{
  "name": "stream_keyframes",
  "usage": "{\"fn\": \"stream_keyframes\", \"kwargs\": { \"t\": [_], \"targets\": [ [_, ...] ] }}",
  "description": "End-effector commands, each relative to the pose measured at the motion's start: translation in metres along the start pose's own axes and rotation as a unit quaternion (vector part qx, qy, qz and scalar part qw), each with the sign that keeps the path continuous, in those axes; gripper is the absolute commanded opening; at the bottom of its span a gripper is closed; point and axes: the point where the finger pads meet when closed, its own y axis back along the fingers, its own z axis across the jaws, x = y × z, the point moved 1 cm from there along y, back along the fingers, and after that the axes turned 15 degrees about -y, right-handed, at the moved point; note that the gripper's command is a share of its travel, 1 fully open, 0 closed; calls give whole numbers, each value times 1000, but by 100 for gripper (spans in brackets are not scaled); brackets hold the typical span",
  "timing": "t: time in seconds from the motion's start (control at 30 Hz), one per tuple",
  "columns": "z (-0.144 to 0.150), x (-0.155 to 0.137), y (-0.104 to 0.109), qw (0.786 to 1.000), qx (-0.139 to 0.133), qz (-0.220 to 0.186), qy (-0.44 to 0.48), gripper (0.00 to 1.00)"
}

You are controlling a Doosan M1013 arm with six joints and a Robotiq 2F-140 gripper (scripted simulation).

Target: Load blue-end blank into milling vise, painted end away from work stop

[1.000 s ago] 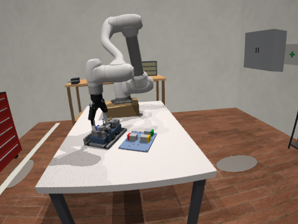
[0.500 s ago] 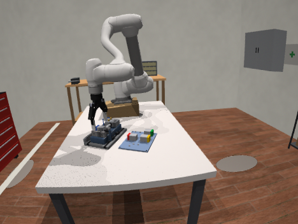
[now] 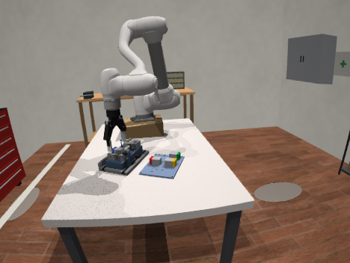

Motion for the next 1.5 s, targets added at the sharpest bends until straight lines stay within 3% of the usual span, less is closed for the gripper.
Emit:
{"fn": "stream_keyframes", "kwargs": {
  "t": [0.0, 1.47],
  "targets": [
    [0, 0, 1, 1000, 0, 0, 0, 100],
    [0, 0, 8, 1000, 0, 0, 0, 100]
  ]
}}
